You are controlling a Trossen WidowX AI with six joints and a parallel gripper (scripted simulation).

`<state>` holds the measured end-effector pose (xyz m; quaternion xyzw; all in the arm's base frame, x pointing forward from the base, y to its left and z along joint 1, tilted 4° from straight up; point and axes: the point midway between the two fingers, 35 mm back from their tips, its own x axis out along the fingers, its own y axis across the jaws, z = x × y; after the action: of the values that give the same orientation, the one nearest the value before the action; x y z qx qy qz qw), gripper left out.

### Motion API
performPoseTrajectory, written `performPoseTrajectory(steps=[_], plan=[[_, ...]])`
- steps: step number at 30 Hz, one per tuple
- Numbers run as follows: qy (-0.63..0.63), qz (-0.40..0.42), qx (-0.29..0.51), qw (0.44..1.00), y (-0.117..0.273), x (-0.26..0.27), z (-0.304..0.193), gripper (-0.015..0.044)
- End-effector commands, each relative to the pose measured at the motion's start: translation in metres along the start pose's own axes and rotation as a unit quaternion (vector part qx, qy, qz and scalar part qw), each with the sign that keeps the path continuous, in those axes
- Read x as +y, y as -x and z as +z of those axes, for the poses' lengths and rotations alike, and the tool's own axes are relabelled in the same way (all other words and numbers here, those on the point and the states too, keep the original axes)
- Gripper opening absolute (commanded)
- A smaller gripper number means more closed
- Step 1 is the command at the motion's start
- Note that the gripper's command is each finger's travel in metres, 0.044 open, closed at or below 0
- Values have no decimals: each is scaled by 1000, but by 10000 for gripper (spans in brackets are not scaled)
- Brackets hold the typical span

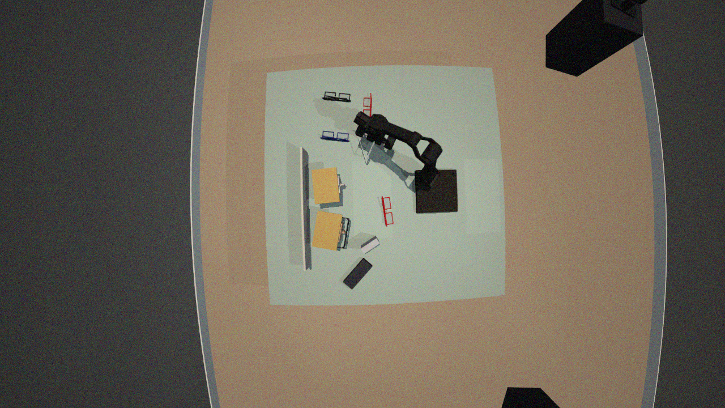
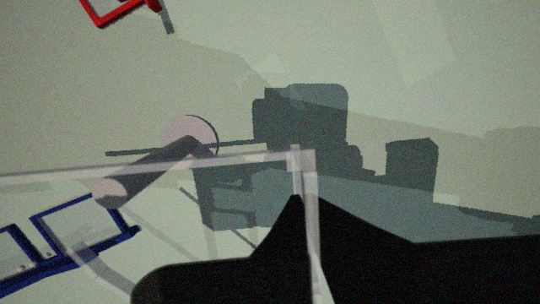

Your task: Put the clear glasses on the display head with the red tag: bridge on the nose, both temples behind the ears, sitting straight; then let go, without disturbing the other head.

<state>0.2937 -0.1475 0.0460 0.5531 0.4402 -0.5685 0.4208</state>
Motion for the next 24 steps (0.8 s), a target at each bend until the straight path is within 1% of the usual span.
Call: performPoseTrajectory(steps=[1, 10, 21, 24], plan=[[1, 0, 1, 1000, 0, 0, 1, 0], [1, 0, 1, 1000, 5, 1, 7, 0], [1, 0, 1, 1000, 57, 0, 11, 0], [1, 0, 1, 1000, 60, 0, 12, 0]])
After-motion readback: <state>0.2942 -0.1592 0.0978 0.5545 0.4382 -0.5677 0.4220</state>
